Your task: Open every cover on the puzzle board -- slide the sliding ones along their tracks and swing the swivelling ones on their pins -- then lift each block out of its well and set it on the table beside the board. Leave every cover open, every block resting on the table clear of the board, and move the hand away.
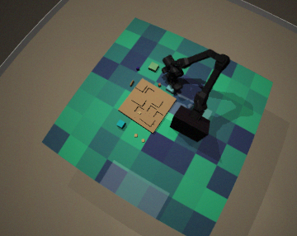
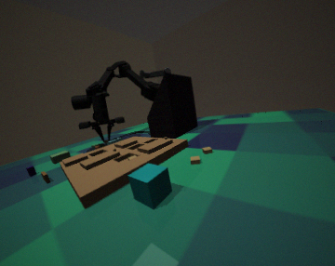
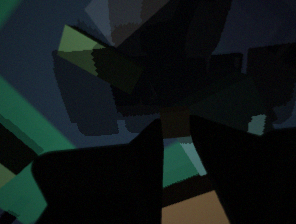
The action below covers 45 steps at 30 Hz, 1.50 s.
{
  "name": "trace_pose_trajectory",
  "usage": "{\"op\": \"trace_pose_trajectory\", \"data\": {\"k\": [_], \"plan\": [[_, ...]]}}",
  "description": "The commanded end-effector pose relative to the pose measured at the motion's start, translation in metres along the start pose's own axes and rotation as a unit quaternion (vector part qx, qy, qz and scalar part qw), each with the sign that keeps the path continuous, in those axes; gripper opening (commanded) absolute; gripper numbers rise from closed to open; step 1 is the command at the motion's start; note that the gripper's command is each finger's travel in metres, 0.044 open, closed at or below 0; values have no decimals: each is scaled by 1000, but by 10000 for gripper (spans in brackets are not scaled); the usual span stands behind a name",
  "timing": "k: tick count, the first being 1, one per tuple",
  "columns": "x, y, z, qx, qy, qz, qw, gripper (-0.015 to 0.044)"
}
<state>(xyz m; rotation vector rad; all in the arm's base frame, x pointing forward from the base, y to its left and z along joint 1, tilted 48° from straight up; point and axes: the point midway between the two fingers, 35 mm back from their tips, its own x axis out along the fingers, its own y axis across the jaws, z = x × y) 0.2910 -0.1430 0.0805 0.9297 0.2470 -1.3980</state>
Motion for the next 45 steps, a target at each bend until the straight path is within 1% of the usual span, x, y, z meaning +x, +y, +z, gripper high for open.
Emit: {"op": "trace_pose_trajectory", "data": {"k": [1,41,42,45], "plan": [[18,-8,6,9,-8,-24,1000,80],[18,-8,6,9,-8,-24,1000,80],[0,0,0,0,0,1,1000,106],[0,0,0,0,0,1,1000,185]]}}
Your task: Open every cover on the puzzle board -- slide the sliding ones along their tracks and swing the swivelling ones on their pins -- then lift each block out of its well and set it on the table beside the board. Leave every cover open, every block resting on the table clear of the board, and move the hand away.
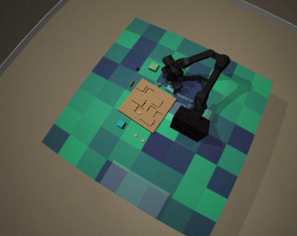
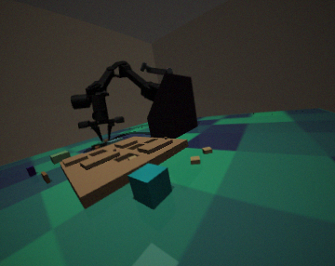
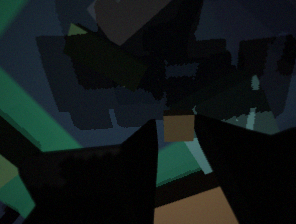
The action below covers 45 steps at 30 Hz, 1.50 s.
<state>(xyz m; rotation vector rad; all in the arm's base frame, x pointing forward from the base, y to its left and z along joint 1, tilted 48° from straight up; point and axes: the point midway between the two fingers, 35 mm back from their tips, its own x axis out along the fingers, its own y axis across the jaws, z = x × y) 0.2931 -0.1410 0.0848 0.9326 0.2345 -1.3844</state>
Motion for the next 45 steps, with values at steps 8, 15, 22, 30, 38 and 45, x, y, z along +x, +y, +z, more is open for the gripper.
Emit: {"op": "trace_pose_trajectory", "data": {"k": [8,15,22,30,38,45], "plan": [[4,-3,-1,-2,1,-8,1000,395],[-12,-3,-1,1,2,-16,1000,440],[-33,-4,0,4,-1,-26,1000,440],[-56,-7,4,7,-6,-34,999,440],[-57,2,-25,-150,10,-34,988,256],[-59,10,-62,-340,26,-31,939,72]]}}
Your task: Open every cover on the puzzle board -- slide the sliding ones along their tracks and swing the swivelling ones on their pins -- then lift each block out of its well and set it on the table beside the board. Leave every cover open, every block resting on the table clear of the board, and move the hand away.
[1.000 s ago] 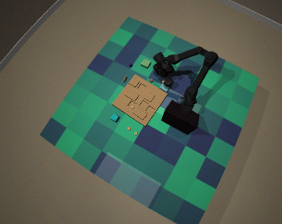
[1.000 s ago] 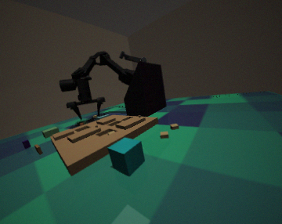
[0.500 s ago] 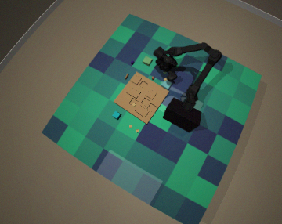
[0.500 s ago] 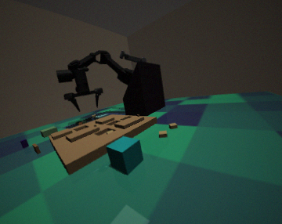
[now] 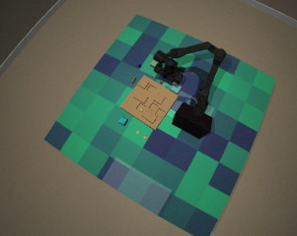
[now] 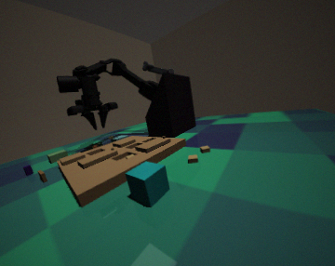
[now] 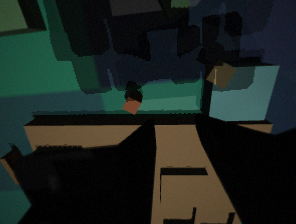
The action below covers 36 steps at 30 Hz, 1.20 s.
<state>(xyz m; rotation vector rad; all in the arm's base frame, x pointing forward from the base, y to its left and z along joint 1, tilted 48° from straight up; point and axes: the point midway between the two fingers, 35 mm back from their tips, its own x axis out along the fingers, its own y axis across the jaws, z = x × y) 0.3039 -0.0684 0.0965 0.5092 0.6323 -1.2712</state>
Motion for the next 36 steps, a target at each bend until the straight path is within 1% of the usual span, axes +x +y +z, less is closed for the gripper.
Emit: {"op": "trace_pose_trajectory", "data": {"k": [1,3,8,13,19,26,29,36], "plan": [[-1,14,-17,-109,6,1,994,46],[-1,20,-25,-164,8,1,986,0],[-2,35,-48,-299,11,4,954,0],[-2,49,-73,-429,13,6,903,0],[-2,61,-105,-573,13,7,819,0],[-2,72,-144,-721,11,8,693,0],[-2,72,-152,-710,11,7,704,0],[0,72,-194,-657,9,3,754,0]]}}
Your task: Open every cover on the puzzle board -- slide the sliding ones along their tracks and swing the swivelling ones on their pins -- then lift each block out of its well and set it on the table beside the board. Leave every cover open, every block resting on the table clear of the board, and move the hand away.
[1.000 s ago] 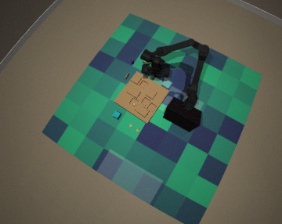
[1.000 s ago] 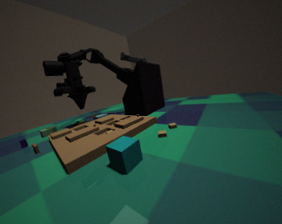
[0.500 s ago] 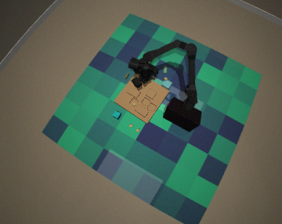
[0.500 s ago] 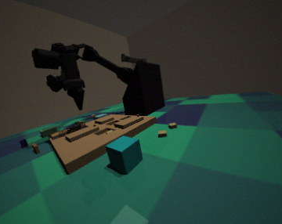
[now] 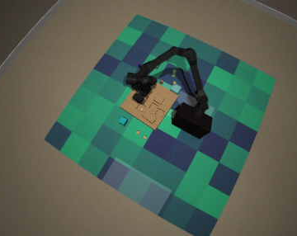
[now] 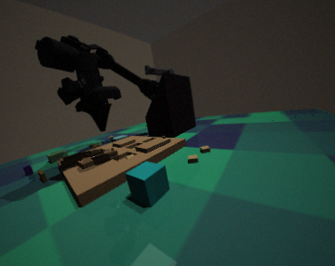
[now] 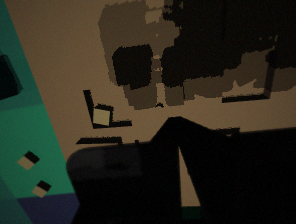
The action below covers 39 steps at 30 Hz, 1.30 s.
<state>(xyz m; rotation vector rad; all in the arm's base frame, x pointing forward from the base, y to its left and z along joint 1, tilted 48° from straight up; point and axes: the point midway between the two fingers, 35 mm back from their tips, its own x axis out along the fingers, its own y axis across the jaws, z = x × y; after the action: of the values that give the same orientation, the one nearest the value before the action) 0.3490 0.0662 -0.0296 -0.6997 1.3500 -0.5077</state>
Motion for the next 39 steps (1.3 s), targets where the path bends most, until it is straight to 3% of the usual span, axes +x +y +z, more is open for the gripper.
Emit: {"op": "trace_pose_trajectory", "data": {"k": [1,10,15,20,28,39], "plan": [[2,24,-4,32,3,-2,999,0],[8,74,-17,127,0,-13,992,0],[9,78,-18,331,-3,-13,944,0],[9,81,-19,546,-7,-13,837,0],[10,84,-17,802,-12,-10,598,0],[10,84,-17,806,-12,-10,591,0]]}}
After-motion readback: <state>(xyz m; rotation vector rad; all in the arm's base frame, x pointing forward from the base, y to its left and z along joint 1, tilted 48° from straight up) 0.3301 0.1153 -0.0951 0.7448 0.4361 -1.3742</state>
